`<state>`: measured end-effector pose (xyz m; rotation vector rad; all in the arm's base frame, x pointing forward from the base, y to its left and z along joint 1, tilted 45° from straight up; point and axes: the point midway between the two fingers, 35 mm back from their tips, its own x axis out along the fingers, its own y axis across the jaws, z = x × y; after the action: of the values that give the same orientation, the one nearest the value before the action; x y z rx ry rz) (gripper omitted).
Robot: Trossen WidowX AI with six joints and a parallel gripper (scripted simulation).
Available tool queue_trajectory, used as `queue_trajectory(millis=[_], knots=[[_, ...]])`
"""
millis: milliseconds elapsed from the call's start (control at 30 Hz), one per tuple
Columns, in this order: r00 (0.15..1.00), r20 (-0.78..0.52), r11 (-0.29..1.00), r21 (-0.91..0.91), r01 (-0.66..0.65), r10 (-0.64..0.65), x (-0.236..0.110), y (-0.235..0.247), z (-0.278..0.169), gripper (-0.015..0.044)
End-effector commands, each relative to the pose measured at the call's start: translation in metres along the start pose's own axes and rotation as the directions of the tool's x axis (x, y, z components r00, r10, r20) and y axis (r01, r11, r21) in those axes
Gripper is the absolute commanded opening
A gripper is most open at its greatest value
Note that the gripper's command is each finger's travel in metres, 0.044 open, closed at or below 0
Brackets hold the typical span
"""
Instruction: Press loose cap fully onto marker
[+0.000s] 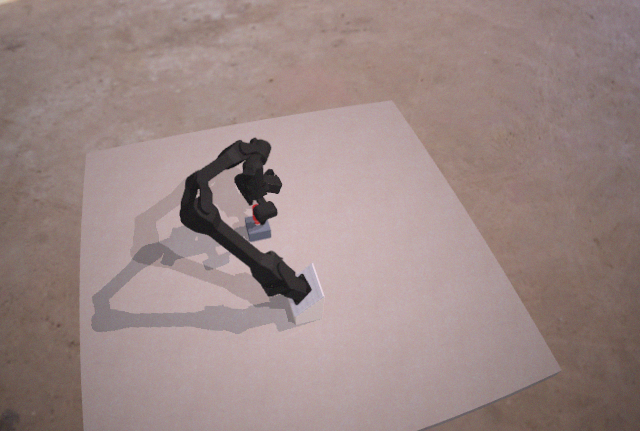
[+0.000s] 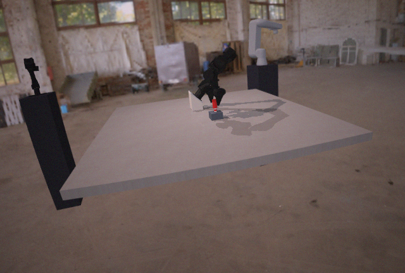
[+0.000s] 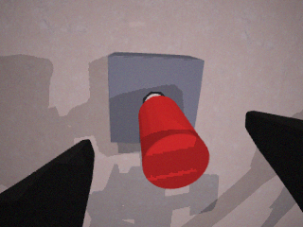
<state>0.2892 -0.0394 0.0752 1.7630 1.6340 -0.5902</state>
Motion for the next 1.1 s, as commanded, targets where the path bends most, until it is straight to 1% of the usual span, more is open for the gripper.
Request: queue_trajectory(millis=[0, 67, 200, 267, 367, 467, 600, 700, 733, 767, 1067], knots=[[1.000, 0.016, 1.000, -0.006, -0.018, 0.019, -0.044, 0.003, 0.004, 0.0440], [1.000, 0.015, 1.000, -0.006, -0.018, 0.018, -0.064, 0.001, 0.002, 0.0440], [1.000, 0.014, 1.000, -0.006, -0.018, 0.018, -0.067, 0.000, 0.002, 0.0440], [1.000, 0.014, 0.997, -0.069, -0.017, 0.018, -0.067, 0.000, 0.002, 0.0387], [1.000, 0.013, 0.942, -0.336, -0.013, 0.018, -0.065, 0.000, 0.002, 0.0309], [1.000, 0.013, 0.804, -0.594, -0.008, 0.019, -0.063, 0.000, 0.002, 0.0230], [1.000, 0.012, 0.518, -0.855, 0.000, 0.019, -0.060, 0.000, 0.002, 0.0125], [1.000, 0.011, 0.267, -0.964, 0.005, 0.019, -0.058, 0.000, 0.002, 0.0046], [1.000, 0.011, 0.222, -0.975, 0.006, 0.019, -0.058, 0.000, 0.002, 0.0020], [1.000, 0.011, 0.206, -0.978, 0.006, 0.019, -0.058, 0.000, 0.002, 0.0000], [1.000, 0.011, 0.206, -0.978, 0.006, 0.019, -0.058, 0.000, 0.002, 0.0000]])
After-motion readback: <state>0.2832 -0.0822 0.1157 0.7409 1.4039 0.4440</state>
